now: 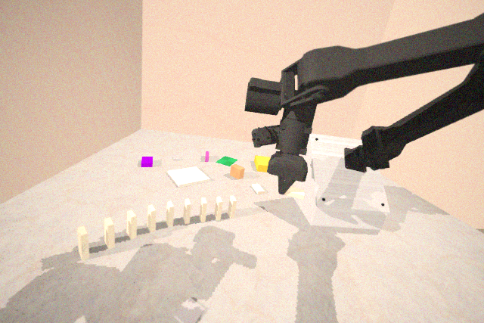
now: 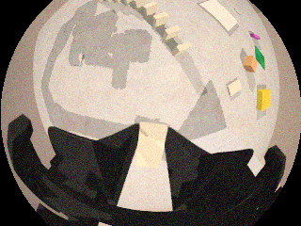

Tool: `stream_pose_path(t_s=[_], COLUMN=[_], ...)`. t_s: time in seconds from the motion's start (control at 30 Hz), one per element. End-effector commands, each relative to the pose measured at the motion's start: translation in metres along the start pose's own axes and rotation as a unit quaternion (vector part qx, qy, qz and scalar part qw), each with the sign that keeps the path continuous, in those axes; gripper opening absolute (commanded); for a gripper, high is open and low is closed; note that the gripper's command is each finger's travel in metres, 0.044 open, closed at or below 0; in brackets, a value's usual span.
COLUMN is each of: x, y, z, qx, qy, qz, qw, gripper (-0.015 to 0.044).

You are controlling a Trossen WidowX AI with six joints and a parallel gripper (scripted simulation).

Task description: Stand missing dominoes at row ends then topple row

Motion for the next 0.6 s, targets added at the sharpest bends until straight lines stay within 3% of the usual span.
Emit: stream_pose_path(t_s=[0.0, 0.17, 0.37, 0.57], x=[-0.007, -0.008, -0.056, -0.059], y=[-0.034, -0.034, -0.035, -0.03], z=[0.006, 0.009, 0.077, 0.079], qx=[0.01, 0.01, 0.011, -0.007], qy=[-0.016, -0.017, -0.057, -0.058], qz=[-0.006, -0.006, -0.007, -0.012], qw=[1.0, 1.0, 0.998, 0.998], gripper=[0.0107, 0.0107, 0.0107, 0.0107])
Point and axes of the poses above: the point midway between the two fingers, 35 mm back from their tips, its own y axis out along the fingers, its own z axis across the jaws, x = y × z, the point moved 9 cm from there along -y, back along the fingers, and after that the axes turned 2 degrees about y, right-handed, at the moved point
